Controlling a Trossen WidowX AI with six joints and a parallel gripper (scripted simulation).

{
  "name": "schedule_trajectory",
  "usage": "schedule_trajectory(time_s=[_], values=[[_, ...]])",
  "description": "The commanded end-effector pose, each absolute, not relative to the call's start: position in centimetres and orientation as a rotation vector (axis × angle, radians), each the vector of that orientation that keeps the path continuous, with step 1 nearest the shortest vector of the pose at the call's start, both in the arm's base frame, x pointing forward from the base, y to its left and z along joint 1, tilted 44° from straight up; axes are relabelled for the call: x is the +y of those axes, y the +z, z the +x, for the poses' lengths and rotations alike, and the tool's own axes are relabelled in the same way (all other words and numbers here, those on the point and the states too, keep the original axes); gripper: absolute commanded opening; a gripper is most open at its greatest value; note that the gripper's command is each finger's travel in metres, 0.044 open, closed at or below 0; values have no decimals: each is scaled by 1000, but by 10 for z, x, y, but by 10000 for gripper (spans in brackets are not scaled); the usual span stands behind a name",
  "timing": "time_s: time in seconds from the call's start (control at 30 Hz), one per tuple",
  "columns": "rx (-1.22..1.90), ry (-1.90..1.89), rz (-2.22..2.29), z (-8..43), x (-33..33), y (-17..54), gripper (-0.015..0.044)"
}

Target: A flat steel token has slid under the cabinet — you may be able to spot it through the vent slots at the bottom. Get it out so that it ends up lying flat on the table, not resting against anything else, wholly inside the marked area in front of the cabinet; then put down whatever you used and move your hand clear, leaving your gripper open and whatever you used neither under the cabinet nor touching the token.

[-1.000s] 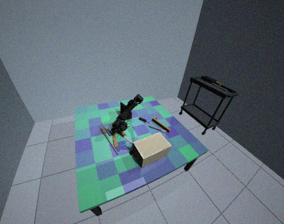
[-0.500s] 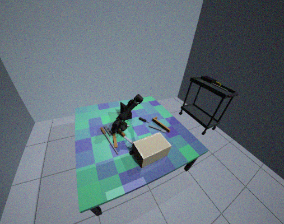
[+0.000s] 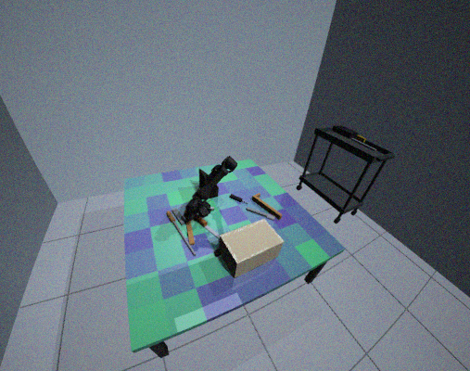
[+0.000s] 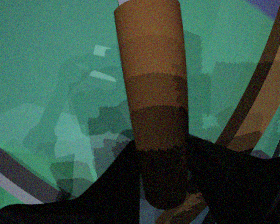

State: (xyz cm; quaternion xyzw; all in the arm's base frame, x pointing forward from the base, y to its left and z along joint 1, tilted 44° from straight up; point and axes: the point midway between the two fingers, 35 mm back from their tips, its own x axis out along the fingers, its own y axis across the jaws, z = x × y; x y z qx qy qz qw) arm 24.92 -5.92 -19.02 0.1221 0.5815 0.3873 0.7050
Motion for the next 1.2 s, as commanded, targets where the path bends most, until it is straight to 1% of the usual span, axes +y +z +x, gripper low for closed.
schedule_trajectory(time_s=[0.0, 0.07, 0.17, 0.2, 0.43, 1.17], values=[[1292, 862, 269, 249, -59, -190, 99], [1292, 862, 269, 249, -59, -190, 85], [1292, 862, 269, 249, -59, -190, 6], [1292, 862, 269, 249, -59, -190, 0], [1292, 861, 271, 255, -58, -188, 0], [1289, 860, 276, 297, -46, -176, 0]])
